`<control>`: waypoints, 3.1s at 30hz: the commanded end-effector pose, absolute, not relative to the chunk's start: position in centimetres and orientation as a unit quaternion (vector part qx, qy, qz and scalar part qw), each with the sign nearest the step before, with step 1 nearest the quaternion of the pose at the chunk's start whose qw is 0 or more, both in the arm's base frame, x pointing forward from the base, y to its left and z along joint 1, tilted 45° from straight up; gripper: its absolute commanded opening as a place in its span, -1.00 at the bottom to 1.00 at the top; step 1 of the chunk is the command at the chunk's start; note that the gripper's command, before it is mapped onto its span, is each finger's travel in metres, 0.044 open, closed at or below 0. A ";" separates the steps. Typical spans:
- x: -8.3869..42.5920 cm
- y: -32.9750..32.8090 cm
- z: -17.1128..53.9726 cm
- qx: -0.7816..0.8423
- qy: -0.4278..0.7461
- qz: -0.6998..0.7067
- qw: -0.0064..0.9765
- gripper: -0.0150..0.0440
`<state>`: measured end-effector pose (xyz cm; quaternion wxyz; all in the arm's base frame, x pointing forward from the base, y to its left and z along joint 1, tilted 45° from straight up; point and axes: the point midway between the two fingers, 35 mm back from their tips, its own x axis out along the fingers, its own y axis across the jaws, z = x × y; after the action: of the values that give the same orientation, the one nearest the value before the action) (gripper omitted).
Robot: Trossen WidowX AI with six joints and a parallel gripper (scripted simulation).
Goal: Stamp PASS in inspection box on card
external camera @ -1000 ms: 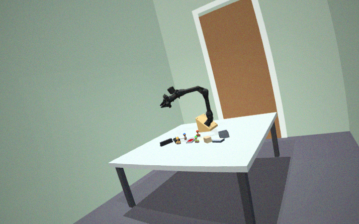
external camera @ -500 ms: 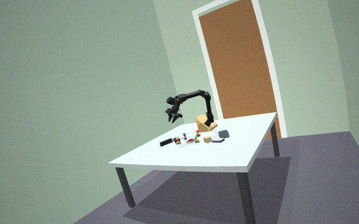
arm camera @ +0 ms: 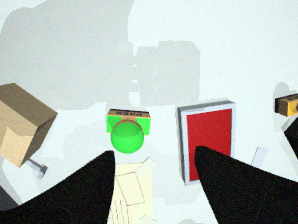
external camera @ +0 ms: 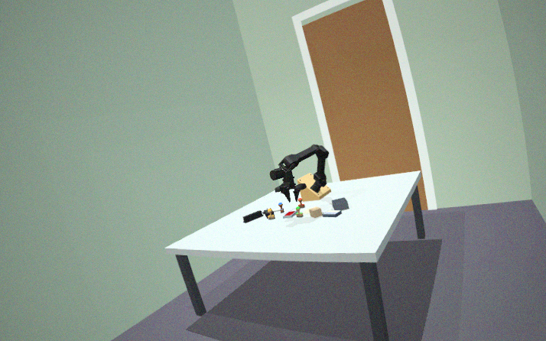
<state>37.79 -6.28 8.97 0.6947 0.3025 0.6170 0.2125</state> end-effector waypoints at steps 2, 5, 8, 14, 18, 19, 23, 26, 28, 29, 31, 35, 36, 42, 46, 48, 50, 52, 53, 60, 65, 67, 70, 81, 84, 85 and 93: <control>37.5 -5.1 9.6 0.307 0.624 0.225 0.683 0.23; 37.5 -5.0 9.5 0.307 0.624 0.225 0.683 0.23; 37.6 -4.7 9.3 0.307 0.624 0.225 0.683 0.23; 37.8 -4.0 8.6 0.307 0.624 0.225 0.683 0.23; 37.9 -3.6 8.1 0.307 0.624 0.225 0.683 0.23; 37.9 -3.4 8.0 0.307 0.624 0.224 0.683 0.23; 38.0 -3.0 7.6 0.306 0.624 0.224 0.683 0.23; 38.0 -2.6 7.2 0.307 0.624 0.225 0.683 0.23; 38.1 -2.4 7.0 0.307 0.624 0.225 0.683 0.23; 38.1 -2.3 6.9 0.307 0.624 0.225 0.683 0.23; 38.1 -2.1 6.7 0.307 0.624 0.225 0.683 0.23; 38.2 -1.6 6.2 0.307 0.624 0.225 0.683 0.23; 38.2 -1.5 6.1 0.307 0.624 0.225 0.683 0.23; 38.2 -0.7 5.5 0.307 0.623 0.225 0.683 0.23; 38.3 -0.3 5.1 0.307 0.623 0.226 0.683 0.23; 38.3 0.0 4.9 0.307 0.623 0.226 0.683 0.23; 38.3 0.2 4.7 0.308 0.623 0.226 0.683 0.23; 38.3 0.3 4.6 0.308 0.623 0.226 0.683 0.23; 38.3 0.3 4.6 0.308 0.623 0.226 0.683 0.23; 38.3 0.0 4.8 0.307 0.622 0.225 0.684 0.21; 38.3 0.0 4.8 0.307 0.622 0.225 0.684 0.09; 38.3 0.0 4.8 0.307 0.622 0.225 0.684 0.05; 38.3 0.0 4.8 0.307 0.622 0.225 0.684 -0.02; 38.3 0.0 4.8 0.307 0.622 0.225 0.684 -0.33; 38.3 -0.1 4.8 0.307 0.622 0.225 0.684 -0.49; 38.3 -0.1 4.9 0.307 0.622 0.225 0.684 -0.49; 38.3 -0.4 5.1 0.306 0.622 0.224 0.684 -0.49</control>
<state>38.30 -0.22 5.04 0.6837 0.3090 0.6216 0.2250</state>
